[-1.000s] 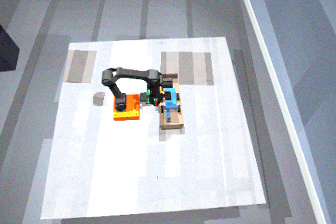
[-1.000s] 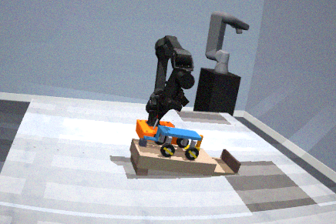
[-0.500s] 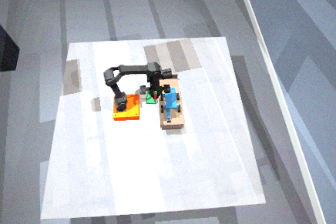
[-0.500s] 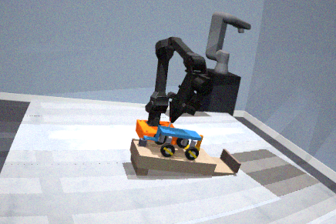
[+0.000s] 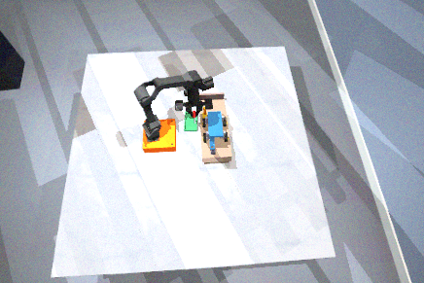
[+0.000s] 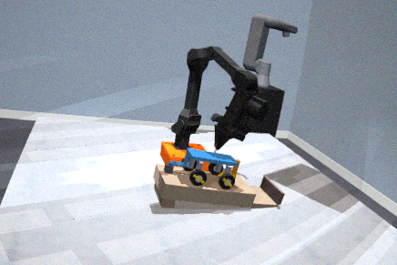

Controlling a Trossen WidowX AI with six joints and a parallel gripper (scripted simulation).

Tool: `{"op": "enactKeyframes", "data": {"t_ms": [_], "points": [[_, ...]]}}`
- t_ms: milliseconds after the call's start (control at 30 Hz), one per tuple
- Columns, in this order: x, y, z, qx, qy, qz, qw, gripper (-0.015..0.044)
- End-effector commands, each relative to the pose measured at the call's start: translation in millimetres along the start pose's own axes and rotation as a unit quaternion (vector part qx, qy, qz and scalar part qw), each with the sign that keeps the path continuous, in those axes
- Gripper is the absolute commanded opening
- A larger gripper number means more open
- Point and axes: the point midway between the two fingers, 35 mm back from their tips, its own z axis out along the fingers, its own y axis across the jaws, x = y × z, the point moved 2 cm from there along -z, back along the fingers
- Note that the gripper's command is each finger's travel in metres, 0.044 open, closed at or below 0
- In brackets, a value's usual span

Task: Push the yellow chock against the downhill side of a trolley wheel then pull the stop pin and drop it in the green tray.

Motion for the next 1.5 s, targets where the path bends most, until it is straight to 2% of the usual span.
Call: {"op": "enactKeyframes", "data": {"t_ms": [0,267,467,967,1467], "points": [[-15,0,-4,0.004,-0.004,0.004,1.000,0.0000],[-46,1,-9,0.004,-0.005,0.004,1.000,0.0000],[-46,1,-9,0.005,-0.009,-0.017,1.000,0.0000],[-41,2,-8,0.025,-0.052,-0.244,0.968,0.0000],[-36,2,-7,0.052,-0.086,-0.453,0.886,0.0000]]}}
